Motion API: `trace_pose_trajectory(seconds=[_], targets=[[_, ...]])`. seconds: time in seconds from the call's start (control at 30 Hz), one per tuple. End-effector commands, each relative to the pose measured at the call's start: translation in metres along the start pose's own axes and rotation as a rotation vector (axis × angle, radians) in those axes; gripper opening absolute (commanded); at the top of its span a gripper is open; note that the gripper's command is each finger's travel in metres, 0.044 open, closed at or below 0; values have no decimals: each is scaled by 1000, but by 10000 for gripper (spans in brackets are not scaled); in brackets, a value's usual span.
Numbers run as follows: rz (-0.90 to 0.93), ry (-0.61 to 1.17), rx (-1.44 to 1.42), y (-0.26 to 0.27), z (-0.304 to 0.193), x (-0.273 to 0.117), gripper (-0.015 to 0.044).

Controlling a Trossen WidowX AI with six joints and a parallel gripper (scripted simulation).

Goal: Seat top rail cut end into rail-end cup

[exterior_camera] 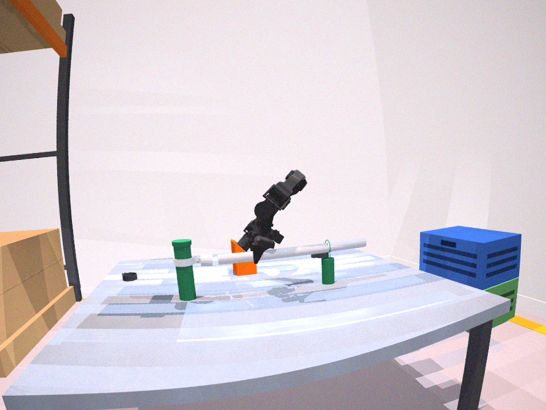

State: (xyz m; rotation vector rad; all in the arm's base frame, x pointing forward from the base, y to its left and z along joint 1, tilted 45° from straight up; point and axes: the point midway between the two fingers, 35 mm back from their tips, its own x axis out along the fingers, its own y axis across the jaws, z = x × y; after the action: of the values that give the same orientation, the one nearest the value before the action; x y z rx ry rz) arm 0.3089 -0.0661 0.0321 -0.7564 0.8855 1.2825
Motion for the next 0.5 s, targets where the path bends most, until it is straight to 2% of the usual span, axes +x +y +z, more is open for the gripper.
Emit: trace_pose_trajectory(seconds=[0.0,0.47], targets=[[-8,8,5,-2,-6,-4,0],[-1,2,0,0,-22,6,0]])
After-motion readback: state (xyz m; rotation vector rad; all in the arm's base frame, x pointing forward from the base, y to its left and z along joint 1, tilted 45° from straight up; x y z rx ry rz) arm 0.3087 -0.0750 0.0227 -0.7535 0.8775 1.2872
